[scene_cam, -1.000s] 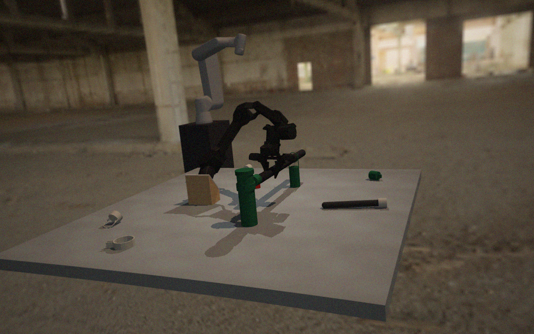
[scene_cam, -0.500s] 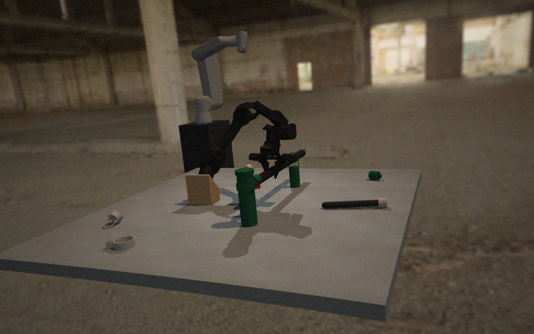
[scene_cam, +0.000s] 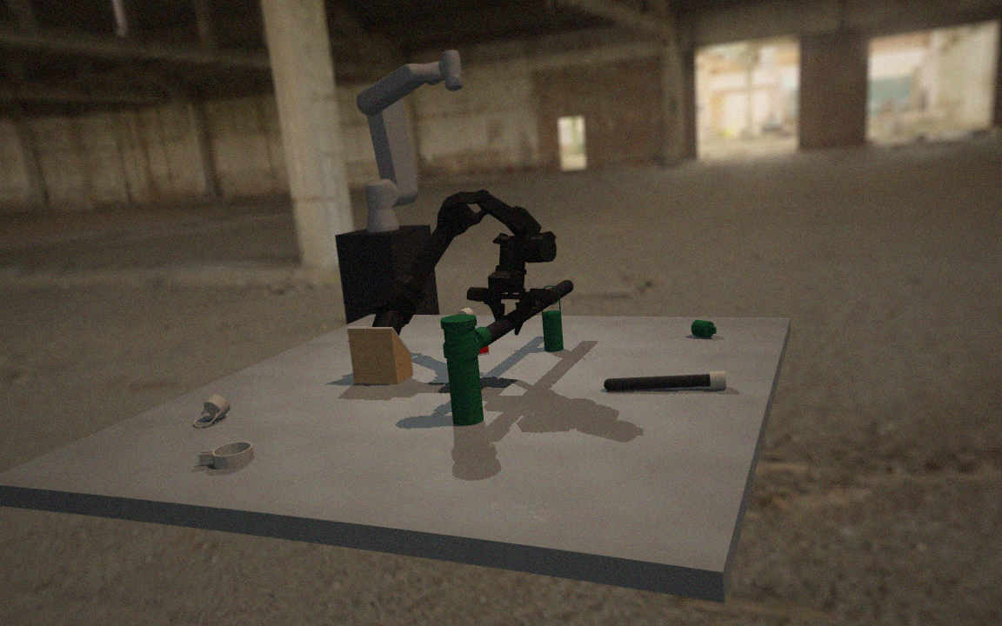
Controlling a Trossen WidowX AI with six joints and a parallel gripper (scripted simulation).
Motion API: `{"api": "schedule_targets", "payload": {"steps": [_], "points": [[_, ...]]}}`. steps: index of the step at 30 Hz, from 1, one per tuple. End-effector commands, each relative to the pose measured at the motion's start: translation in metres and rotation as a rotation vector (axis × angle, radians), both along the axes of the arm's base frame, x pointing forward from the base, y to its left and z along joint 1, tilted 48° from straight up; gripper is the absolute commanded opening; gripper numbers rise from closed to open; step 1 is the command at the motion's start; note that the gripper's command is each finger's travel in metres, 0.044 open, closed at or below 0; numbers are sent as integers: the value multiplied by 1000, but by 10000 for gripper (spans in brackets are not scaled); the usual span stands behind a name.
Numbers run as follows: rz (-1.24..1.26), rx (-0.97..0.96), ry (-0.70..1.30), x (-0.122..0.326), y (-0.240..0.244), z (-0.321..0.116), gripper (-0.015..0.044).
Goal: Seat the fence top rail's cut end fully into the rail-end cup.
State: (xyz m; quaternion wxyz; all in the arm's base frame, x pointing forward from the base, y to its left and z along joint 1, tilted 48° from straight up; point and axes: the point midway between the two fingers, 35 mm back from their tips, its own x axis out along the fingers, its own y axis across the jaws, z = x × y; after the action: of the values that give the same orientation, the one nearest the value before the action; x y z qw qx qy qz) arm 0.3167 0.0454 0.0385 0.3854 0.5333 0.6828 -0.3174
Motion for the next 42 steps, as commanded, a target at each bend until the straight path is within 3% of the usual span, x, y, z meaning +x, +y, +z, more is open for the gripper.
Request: {"api": "schedule_targets", "payload": {"steps": [1, 42], "points": [[0, -2, 0, 0, 0, 0, 0], [0, -3, 0, 3, -17, -2, 0]]}}
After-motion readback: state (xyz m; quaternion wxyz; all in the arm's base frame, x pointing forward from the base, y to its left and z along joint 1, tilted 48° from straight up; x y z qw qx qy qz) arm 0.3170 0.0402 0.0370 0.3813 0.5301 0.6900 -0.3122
